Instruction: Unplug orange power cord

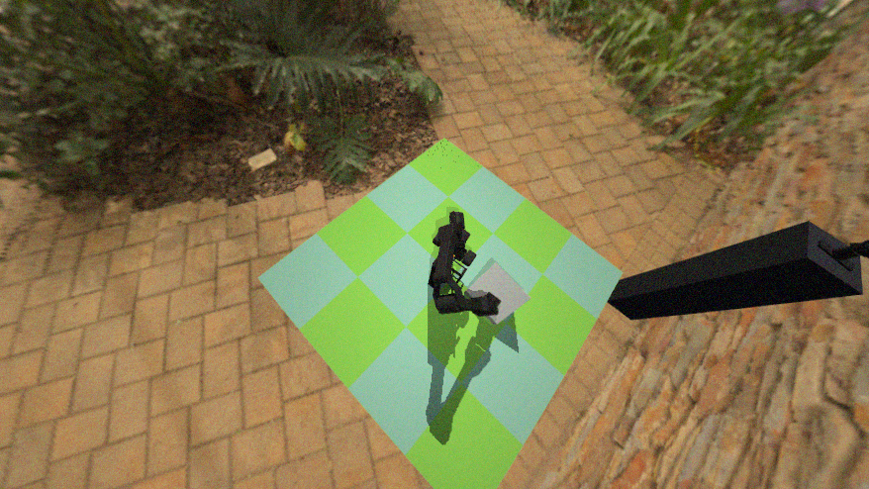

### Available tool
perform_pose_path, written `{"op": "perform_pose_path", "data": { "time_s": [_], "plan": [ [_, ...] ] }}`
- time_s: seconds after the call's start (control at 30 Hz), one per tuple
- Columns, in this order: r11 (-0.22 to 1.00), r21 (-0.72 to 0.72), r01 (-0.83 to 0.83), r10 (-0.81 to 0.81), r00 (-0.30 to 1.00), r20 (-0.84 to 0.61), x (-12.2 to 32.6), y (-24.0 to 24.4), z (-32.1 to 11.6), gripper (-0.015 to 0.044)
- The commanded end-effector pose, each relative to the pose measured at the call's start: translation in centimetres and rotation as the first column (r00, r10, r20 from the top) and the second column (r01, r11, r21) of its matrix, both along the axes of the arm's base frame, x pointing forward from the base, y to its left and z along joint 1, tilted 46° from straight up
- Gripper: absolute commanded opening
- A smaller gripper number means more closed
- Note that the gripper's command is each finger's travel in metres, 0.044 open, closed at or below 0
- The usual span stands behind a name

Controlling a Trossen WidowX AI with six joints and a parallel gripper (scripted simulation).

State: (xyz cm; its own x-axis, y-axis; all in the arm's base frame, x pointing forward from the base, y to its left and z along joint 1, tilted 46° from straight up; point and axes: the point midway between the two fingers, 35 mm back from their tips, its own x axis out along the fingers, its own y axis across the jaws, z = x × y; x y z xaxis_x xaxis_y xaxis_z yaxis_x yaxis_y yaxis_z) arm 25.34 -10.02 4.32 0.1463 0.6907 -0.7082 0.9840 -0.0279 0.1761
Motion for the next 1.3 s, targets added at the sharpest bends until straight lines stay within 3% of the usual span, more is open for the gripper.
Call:
{"op": "perform_pose_path", "data": {
  "time_s": [0.0, 0.47, 0.6, 0.7, 0.87, 1.27],
  "plan": [
    [1.0, 0.001, 0.005, -0.005, 1.0, 0.003, -0.1, 0.3, 0.4, 0.016],
    [1.0, 0.002, 0.005, -0.005, 1.0, 0.004, 0.1, 1.1, -0.5, 0.016],
    [1.0, 0.0, 0.0, 0.0, 1.0, 0.0, 0.1, 0.9, -0.4, 0.0055],
    [1.0, 0.0, 0.0, 0.0, 1.0, 0.0, 0.1, 0.9, -0.4, 0.0035],
    [1.0, 0.0, 0.0, 0.0, 1.0, 0.0, 0.1, 0.9, -0.4, 0.0002],
    [1.0, -0.001, 0.001, -0.001, 1.0, 0.001, 0.4, -0.3, -1.3, 0.0]
  ]
}}
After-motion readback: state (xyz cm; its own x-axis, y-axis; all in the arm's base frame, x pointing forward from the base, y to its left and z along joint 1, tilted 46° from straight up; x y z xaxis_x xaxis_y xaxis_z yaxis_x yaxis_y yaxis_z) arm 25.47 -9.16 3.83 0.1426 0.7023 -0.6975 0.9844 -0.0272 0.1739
